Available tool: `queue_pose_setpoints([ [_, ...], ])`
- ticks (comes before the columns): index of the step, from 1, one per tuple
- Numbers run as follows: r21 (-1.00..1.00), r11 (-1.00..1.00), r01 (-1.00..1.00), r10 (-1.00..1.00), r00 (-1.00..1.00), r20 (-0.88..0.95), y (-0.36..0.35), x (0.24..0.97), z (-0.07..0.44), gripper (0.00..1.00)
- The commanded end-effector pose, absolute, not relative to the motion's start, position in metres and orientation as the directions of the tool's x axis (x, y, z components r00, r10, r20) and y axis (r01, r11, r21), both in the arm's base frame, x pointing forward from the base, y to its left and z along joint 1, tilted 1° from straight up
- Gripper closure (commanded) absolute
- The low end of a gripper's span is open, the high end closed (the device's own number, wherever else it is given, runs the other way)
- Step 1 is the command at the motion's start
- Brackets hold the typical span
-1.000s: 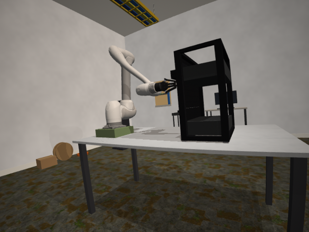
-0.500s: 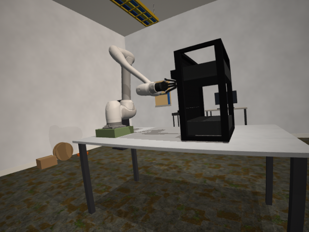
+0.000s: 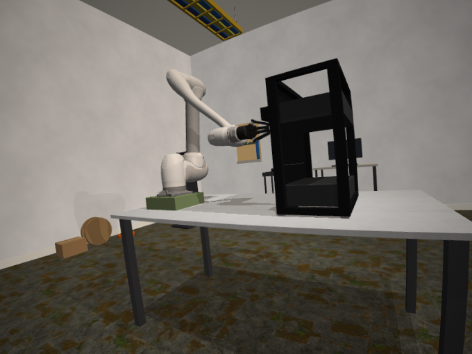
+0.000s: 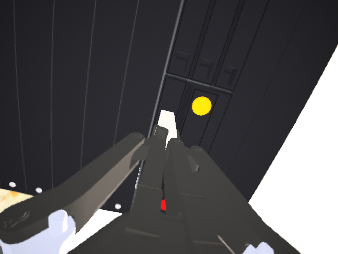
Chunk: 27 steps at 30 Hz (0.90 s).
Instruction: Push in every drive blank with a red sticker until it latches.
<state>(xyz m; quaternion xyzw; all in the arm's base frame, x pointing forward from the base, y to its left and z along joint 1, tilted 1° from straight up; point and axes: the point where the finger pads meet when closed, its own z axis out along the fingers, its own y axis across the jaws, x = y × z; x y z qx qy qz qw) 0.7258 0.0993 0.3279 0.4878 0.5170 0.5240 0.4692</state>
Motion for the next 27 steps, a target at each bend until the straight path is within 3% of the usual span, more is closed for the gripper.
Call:
queue_pose_setpoints([
  [1, 1.0, -0.023, 0.01, 0.996, -0.082, 0.024, 0.0995, 0.7285, 0.3285, 1.0],
  [27, 1.0, -0.023, 0.01, 0.996, -0.082, 0.024, 0.0991, 0.7234, 0.3286, 1.0],
])
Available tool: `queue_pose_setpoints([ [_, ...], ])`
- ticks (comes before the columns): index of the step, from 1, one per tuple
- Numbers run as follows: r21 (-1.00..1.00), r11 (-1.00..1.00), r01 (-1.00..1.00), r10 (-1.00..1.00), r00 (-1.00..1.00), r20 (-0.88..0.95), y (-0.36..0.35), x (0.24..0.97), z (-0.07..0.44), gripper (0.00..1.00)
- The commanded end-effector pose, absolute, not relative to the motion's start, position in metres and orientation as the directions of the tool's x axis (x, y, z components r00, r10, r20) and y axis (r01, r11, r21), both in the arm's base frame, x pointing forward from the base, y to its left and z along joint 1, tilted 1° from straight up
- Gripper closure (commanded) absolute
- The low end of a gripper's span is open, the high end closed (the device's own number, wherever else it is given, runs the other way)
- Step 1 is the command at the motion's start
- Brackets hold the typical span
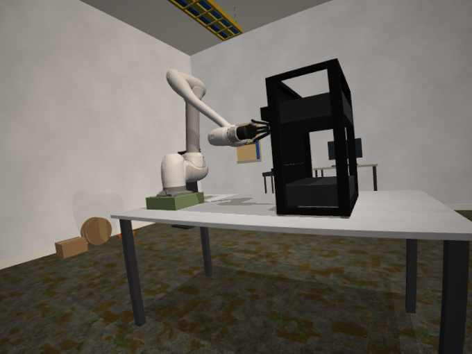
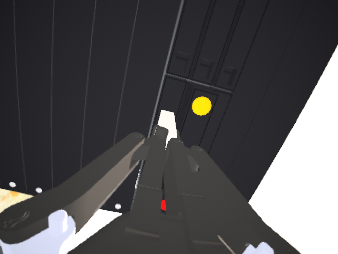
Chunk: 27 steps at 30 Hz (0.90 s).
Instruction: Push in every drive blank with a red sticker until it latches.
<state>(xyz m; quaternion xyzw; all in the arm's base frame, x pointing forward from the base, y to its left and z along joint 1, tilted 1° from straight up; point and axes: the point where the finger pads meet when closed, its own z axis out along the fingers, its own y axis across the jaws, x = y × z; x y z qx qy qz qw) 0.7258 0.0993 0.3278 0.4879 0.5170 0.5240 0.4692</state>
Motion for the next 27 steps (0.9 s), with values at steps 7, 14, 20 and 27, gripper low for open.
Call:
queue_pose_setpoints([
  [7, 1.0, -0.023, 0.01, 0.996, -0.082, 0.024, 0.097, 0.701, 0.329, 1.0],
  [14, 1.0, -0.023, 0.01, 0.996, -0.082, 0.024, 0.094, 0.661, 0.329, 1.0],
  [20, 1.0, -0.023, 0.01, 0.996, -0.082, 0.024, 0.093, 0.647, 0.329, 1.0],
  [27, 1.0, -0.023, 0.01, 0.996, -0.082, 0.024, 0.093, 0.647, 0.329, 1.0],
])
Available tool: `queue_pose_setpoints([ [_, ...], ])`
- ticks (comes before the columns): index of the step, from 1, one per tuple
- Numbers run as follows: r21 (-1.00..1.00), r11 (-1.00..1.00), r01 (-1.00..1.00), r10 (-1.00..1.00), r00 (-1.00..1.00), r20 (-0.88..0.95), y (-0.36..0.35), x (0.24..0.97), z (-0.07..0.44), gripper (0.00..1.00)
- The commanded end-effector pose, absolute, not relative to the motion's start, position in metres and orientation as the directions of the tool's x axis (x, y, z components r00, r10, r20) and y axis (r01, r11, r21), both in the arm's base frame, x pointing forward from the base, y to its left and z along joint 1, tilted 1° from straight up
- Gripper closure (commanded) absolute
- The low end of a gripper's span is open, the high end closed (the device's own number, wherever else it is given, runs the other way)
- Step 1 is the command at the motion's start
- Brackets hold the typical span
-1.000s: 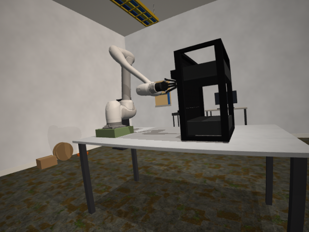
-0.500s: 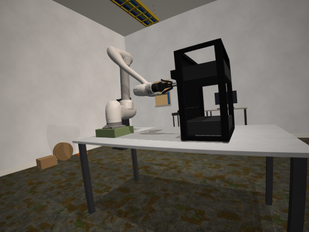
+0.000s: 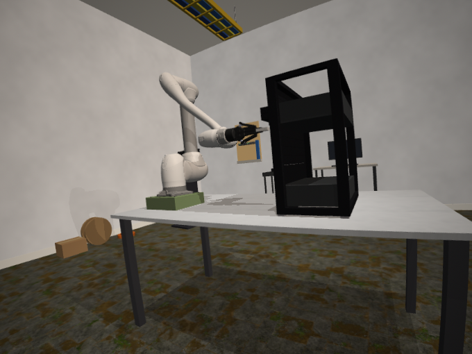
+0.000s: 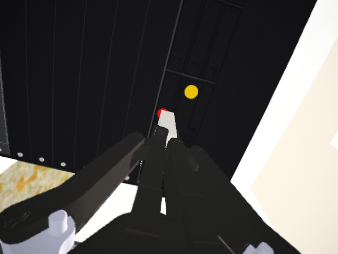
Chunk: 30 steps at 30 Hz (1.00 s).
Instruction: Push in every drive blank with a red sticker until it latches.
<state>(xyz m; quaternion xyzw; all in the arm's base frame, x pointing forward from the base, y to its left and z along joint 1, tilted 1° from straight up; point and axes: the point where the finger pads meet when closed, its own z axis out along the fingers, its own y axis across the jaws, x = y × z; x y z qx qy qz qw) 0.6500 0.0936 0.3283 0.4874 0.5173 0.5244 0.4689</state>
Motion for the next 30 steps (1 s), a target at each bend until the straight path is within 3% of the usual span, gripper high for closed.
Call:
queue_pose_setpoints([
  [1, 1.0, -0.023, 0.01, 0.996, -0.082, 0.024, 0.0929, 0.6465, 0.3291, 1.0],
  [30, 1.0, -0.023, 0.01, 0.996, -0.082, 0.024, 0.0903, 0.6466, 0.3298, 1.0],
])
